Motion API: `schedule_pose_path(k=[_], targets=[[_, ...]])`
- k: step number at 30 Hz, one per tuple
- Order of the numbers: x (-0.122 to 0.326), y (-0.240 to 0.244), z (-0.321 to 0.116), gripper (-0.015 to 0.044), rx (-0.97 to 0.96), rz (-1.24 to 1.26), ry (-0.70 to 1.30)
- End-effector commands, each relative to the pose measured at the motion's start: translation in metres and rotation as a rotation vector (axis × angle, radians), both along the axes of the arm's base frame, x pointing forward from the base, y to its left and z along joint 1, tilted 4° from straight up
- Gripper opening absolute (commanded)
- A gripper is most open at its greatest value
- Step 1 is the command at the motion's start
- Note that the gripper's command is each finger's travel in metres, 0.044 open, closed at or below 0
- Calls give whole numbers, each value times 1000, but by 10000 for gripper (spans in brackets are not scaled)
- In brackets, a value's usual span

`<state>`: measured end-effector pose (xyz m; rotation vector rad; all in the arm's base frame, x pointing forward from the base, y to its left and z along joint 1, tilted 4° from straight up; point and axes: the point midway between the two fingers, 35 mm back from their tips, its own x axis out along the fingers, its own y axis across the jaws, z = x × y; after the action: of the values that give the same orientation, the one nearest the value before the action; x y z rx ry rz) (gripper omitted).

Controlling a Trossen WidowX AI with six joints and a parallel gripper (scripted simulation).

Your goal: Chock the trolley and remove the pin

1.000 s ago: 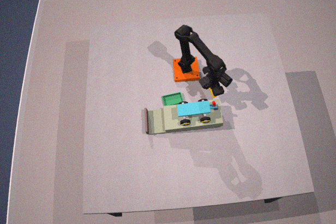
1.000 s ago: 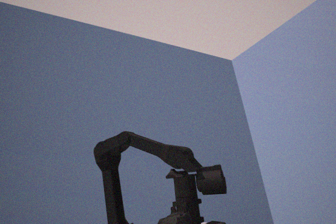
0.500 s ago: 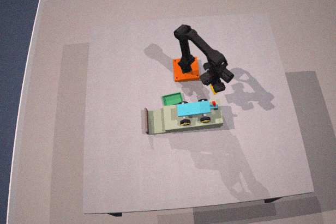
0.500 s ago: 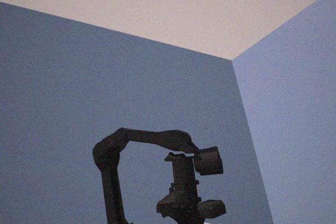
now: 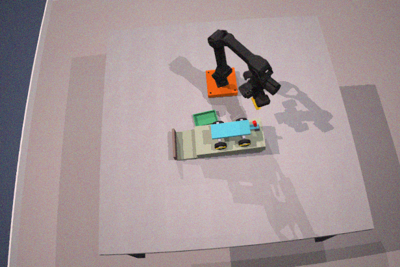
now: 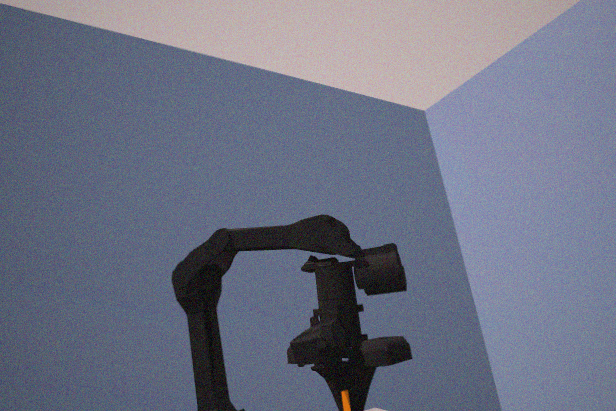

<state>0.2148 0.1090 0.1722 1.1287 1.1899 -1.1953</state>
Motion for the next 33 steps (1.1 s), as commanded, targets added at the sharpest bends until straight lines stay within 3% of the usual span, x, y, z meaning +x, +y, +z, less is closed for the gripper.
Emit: schedule_pose_path(k=[1,33], targets=[[0,1,3,0,4,1,-1],[0,1,3,0,-2,1057,57]])
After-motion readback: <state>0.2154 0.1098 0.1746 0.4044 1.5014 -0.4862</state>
